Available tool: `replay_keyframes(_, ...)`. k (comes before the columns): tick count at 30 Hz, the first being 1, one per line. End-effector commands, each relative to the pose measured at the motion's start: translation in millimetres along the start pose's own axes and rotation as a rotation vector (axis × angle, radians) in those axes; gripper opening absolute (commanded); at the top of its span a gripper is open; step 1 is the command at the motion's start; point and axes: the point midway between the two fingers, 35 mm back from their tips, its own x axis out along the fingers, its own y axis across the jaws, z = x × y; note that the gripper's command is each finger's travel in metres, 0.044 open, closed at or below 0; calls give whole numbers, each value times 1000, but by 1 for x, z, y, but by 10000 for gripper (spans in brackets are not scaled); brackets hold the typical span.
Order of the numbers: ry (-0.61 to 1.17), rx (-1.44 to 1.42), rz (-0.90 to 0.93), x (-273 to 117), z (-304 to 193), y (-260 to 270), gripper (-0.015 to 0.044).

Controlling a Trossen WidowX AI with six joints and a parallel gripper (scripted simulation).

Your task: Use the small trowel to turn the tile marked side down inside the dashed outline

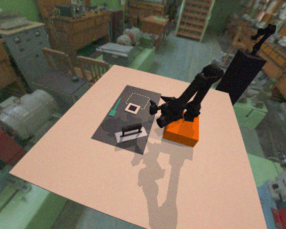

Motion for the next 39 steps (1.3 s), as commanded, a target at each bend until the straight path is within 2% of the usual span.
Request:
replay_keyframes(1,0,0,0,0,0,0,374)
replay_keyframes(11,0,0,0,0,0,0,111)
replay_keyframes(12,0,0,0,0,0,0,100)
replay_keyframes(21,0,0,0,0,0,0,100)
replay_keyframes(25,0,0,0,0,0,0,0)
replay_keyframes(39,0,0,0,0,0,0,0)
